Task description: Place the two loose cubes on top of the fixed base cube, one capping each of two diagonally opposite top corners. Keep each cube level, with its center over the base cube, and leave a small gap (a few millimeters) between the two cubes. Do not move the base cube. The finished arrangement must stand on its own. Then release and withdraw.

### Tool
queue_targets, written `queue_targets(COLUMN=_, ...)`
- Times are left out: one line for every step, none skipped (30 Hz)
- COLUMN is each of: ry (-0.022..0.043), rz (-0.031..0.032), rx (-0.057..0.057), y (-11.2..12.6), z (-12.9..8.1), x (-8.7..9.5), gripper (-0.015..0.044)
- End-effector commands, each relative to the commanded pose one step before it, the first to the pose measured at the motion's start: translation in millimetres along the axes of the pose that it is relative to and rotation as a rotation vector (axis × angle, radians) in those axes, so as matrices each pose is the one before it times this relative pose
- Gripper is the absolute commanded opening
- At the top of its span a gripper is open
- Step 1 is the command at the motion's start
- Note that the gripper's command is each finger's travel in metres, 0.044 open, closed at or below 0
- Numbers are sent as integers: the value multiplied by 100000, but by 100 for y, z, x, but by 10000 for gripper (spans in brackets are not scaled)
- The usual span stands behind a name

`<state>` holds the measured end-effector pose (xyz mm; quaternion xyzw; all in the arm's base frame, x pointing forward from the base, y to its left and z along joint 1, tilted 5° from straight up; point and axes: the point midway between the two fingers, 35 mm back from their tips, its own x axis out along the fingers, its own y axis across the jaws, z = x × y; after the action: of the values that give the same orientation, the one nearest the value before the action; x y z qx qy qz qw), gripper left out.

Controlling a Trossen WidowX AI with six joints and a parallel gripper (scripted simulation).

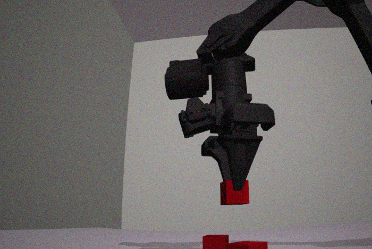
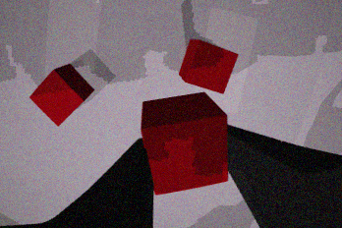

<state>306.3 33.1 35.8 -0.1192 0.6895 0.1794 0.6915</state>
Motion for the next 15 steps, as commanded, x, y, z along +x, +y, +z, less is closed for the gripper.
queue_targets(ry=-747, rz=-113, rx=3432, y=1294, z=226, x=15, gripper=105)
queue_targets(ry=73, rz=-10, rx=684, y=277, z=13, x=61, gripper=105)
queue_targets(ry=72, rz=-11, rx=684, y=277, z=9, x=61, gripper=105)
queue_targets(ry=72, rz=-12, rx=684, y=276, z=4, x=61, gripper=105)
queue_targets(ry=71, rz=-13, rx=684, y=276, z=-1, x=60, gripper=105)
queue_targets(ry=71, rz=-14, rx=684, y=275, z=-5, x=60, gripper=105)
queue_targets(ry=70, rz=-15, rx=684, y=275, z=-10, x=60, gripper=105)
queue_targets(ry=70, rz=-16, rx=684, y=274, z=-14, x=60, gripper=105)
queue_targets(ry=69, rz=-17, rx=684, y=274, z=-19, x=60, gripper=105)
queue_targets(ry=69, rz=-18, rx=684, y=273, z=-23, x=60, gripper=105)
queue_targets(ry=68, rz=-19, rx=684, y=272, z=-28, x=60, gripper=105)
queue_targets(ry=67, rz=-20, rx=684, y=271, z=-32, x=60, gripper=105)
queue_targets(ry=67, rz=-21, rx=684, y=270, z=-37, x=60, gripper=105)
queue_targets(ry=66, rz=-22, rx=684, y=269, z=-41, x=59, gripper=105)
queue_targets(ry=66, rz=-23, rx=684, y=268, z=-45, x=59, gripper=105)
